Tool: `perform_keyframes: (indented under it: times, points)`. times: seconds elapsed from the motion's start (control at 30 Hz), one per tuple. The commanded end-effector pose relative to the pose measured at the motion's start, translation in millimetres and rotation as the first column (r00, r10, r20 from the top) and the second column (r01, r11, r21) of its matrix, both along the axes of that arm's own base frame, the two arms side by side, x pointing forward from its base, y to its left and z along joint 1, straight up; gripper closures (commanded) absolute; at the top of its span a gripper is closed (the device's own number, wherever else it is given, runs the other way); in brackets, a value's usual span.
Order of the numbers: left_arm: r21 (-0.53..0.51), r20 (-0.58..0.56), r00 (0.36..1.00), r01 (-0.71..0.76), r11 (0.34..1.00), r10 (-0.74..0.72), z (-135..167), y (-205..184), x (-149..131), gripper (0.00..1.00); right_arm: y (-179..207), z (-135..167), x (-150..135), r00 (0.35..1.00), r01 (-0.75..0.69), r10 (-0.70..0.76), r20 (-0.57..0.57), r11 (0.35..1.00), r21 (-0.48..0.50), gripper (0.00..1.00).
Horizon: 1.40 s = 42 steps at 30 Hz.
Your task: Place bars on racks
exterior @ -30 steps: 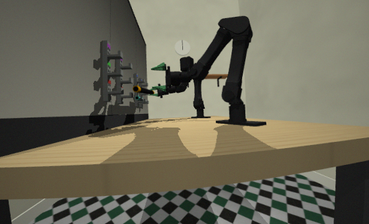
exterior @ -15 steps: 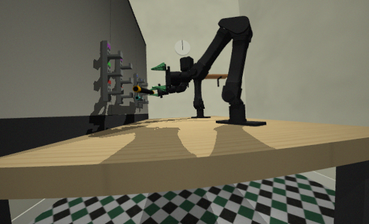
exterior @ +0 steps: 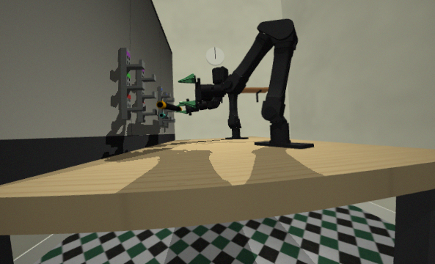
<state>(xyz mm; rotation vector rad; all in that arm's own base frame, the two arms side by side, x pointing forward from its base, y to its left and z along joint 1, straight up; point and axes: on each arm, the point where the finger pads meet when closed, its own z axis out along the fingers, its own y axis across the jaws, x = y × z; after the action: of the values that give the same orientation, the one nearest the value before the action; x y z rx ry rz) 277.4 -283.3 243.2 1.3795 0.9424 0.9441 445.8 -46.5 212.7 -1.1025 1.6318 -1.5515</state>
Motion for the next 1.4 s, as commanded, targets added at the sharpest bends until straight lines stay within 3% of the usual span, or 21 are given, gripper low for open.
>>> perform_keyframes:
  times: [0.0,1.37]
  points:
    - [-0.018,0.008,1.000,0.003,1.000,-0.003,6.5,3.0,-4.0,0.00,3.5,42.0,9.2,0.989,-0.005,-0.002,0.150,0.999,0.042,1.00]
    - [-0.018,0.008,1.000,0.003,1.000,-0.003,6.3,11.3,3.1,0.00,2.2,34.1,11.3,0.989,-0.005,-0.002,0.150,0.999,0.042,1.00]
